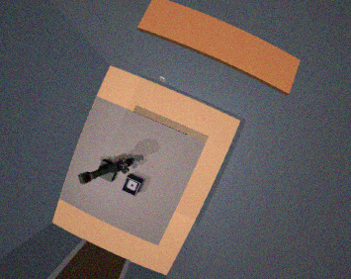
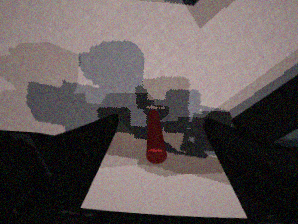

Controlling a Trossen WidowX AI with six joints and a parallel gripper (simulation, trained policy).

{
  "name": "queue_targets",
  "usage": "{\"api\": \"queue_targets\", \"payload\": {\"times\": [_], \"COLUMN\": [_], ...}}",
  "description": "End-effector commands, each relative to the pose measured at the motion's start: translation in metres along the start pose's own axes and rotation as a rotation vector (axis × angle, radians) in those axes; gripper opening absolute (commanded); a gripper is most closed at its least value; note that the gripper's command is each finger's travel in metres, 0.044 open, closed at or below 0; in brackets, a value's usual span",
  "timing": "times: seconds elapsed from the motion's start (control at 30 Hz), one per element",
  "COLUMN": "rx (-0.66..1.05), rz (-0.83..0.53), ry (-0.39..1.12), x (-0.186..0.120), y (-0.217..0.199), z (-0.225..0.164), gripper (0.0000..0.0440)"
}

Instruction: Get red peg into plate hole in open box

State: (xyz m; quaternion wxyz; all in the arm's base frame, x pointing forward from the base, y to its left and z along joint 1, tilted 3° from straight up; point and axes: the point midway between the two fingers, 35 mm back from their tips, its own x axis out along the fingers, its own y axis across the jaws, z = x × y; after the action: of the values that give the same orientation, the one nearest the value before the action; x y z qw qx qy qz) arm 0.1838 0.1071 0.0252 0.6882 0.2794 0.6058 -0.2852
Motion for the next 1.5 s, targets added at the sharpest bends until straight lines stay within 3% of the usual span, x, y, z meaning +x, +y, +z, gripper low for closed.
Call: {"api": "queue_targets", "payload": {"times": [0.0, 0.53, 1.47], "rx": [0.057, 0.15, 0.012], "rz": [0.009, -0.027, 0.041], "ry": [-0.002, 0.105, -0.161], "x": [0.014, 0.021, -0.057], "y": [-0.001, -0.007, -0.003], "z": [-0.002, -0.009, 0.068], "gripper": [0.0404, 0.0, 0.0]}}
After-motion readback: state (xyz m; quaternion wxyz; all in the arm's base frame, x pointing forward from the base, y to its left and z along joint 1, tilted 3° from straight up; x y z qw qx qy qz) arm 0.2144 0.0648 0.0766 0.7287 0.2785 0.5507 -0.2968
